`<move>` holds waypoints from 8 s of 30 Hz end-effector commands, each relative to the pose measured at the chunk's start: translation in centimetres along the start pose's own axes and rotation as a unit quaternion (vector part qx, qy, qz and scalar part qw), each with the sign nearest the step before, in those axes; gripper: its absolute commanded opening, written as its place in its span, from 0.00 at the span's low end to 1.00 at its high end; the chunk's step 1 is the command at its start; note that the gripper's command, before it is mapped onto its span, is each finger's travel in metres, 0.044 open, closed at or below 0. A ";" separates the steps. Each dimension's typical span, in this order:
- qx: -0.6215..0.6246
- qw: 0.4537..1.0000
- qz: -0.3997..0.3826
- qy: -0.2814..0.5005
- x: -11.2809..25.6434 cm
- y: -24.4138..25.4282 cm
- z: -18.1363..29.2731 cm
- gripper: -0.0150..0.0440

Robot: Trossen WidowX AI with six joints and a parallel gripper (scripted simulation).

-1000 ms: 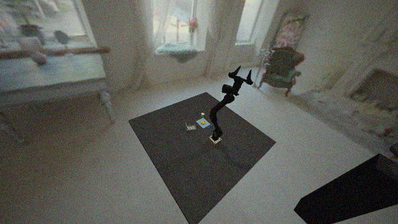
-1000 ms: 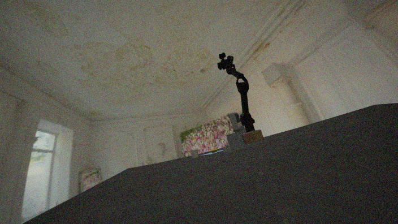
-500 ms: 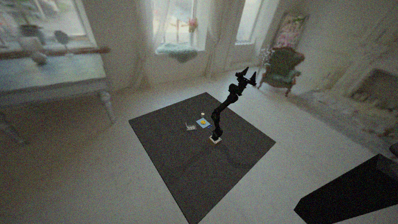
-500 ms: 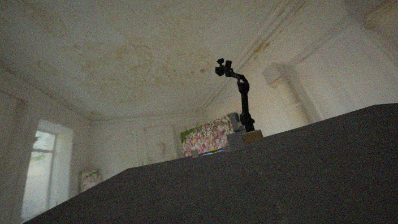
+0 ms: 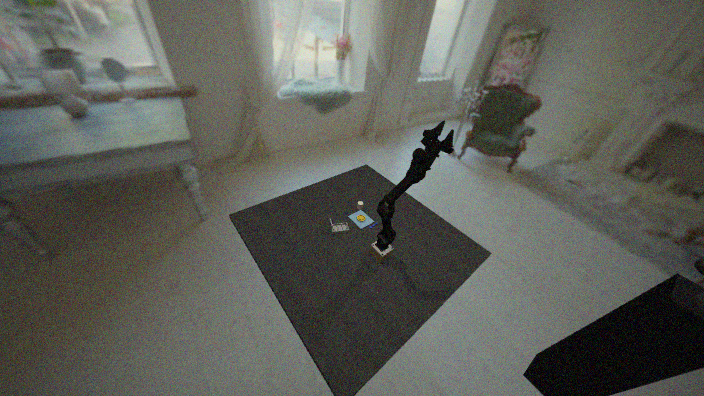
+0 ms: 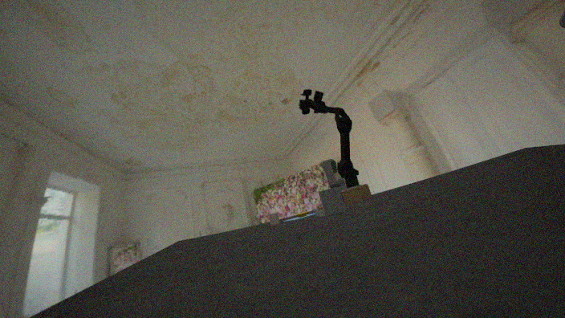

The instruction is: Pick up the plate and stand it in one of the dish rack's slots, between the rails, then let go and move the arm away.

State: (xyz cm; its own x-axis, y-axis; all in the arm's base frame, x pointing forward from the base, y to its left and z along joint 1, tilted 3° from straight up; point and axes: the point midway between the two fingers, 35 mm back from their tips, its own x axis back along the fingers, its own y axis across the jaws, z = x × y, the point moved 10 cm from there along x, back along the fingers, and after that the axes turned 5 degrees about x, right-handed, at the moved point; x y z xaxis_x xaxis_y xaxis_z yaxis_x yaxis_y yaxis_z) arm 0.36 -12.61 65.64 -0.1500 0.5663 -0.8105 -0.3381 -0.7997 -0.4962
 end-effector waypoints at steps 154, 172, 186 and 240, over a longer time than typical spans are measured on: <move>-0.088 0.290 -0.932 -0.197 47.0 15.7 -46.3 0.93; -0.088 0.290 -0.932 -0.197 47.0 15.7 -46.3 0.76; -0.091 0.289 -0.933 -0.193 41.8 12.6 -45.9 0.25; -0.087 0.223 -0.967 -0.086 40.0 2.5 -38.2 0.25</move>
State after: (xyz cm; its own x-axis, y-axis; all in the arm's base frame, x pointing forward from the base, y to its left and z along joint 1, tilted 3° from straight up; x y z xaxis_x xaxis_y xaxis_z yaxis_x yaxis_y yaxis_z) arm 28.91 0.62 20.98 0.0649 -0.0909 0.9937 0.1603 0.9839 0.0795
